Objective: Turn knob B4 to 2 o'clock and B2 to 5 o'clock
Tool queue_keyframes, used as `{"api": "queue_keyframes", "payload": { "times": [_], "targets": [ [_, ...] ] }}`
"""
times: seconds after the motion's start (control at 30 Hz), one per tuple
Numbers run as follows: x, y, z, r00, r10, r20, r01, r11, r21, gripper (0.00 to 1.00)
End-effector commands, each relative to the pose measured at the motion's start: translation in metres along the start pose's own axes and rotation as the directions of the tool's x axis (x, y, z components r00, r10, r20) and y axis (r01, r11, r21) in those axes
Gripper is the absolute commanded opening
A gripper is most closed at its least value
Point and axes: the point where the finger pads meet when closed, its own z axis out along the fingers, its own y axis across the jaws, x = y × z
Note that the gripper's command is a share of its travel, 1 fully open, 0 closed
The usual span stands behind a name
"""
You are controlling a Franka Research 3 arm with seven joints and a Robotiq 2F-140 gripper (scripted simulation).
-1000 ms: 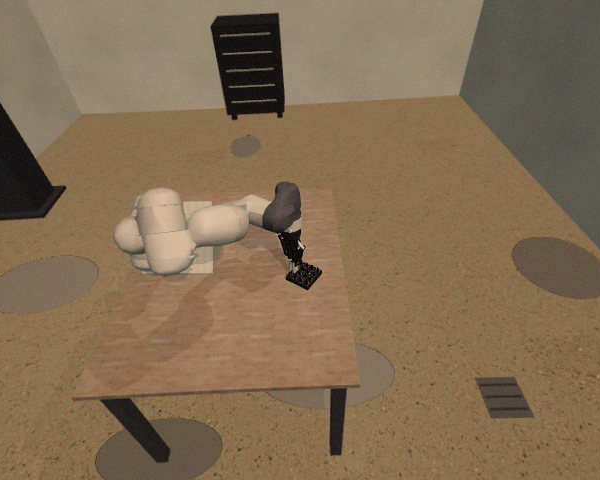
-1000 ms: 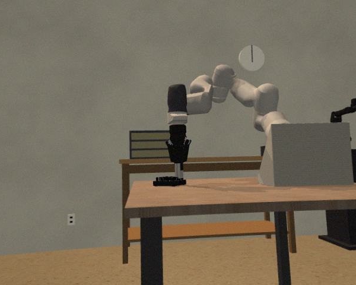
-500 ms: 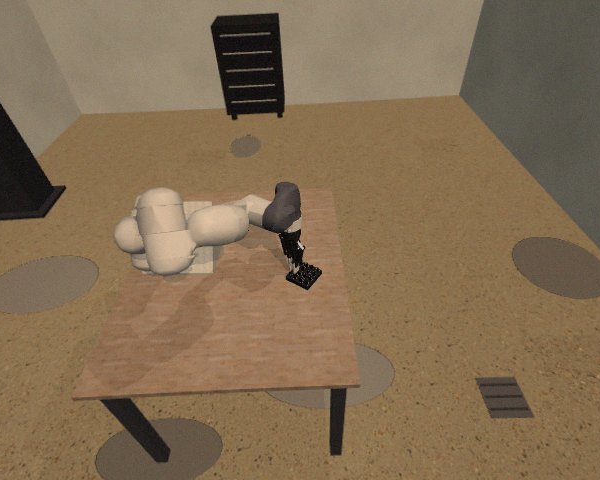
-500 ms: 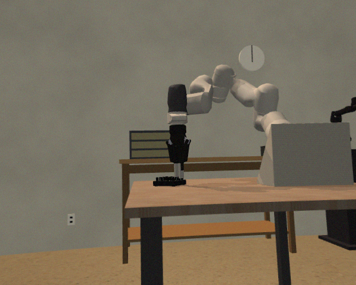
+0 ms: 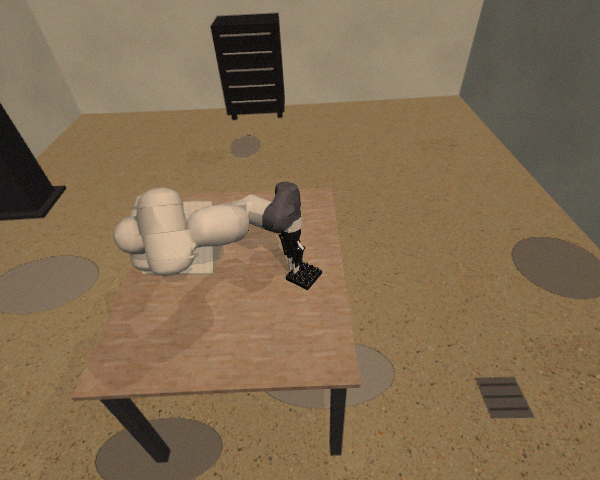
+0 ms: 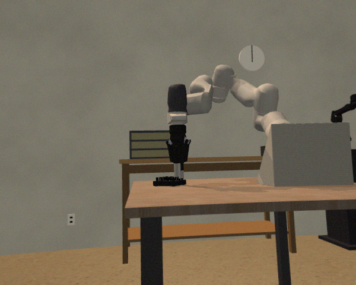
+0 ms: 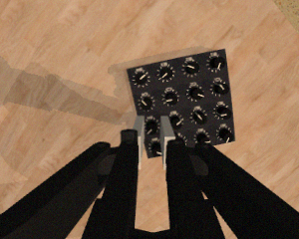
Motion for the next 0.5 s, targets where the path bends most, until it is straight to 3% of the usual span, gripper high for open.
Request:
{"api": "queue_keyframes", "payload": {
  "times": [0.0, 0.47],
  "targets": [
    [0.000, 0.000, 0.001, 1.000, 0.005, 0.000, -0.005, 1.000, -0.001, 0.12],
    [0.000, 0.000, -0.017, 1.000, 0.005, 0.000, -0.005, 1.000, -0.001, 0.12]
  ]
}}
